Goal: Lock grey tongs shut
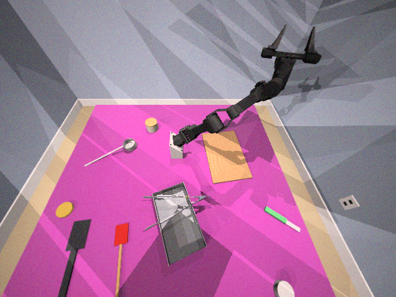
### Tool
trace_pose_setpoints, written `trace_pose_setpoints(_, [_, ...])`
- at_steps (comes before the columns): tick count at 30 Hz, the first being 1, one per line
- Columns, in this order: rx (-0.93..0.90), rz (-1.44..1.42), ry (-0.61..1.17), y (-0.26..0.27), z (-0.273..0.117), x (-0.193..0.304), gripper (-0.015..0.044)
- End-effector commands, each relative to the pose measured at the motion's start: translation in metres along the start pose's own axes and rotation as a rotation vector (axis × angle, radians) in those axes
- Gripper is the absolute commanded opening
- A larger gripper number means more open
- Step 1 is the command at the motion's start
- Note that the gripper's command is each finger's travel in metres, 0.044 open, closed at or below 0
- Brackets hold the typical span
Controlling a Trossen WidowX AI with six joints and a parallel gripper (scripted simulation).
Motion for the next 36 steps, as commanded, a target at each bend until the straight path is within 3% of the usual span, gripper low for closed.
trace_pose_setpoints(1, [0.0,0.0,0.0,0.0,0.0,0.0,0.0426])
trace_pose_setpoints(8, [0.004,0.028,-0.117,-0.003,-0.005,-0.027,0.044])
trace_pose_setpoints(20, [-0.054,0.154,-0.617,0.006,-0.063,-0.131,0.044])
trace_pose_setpoints(26, [-0.173,0.201,-0.883,0.025,-0.118,-0.17,0.044])
trace_pose_setpoints(36, [-0.436,0.232,-1.217,0.066,-0.217,-0.191,0.044])
Point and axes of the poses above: the point midway between the two fingers, 35 mm back from their tips, its own z axis out along the fingers, its own y axis across the jaws, x = y × z, the point moved 6 cm from there along -z, back along the fingers, and after that the axes turned 12 degrees about -z, right-handed, at the moved point
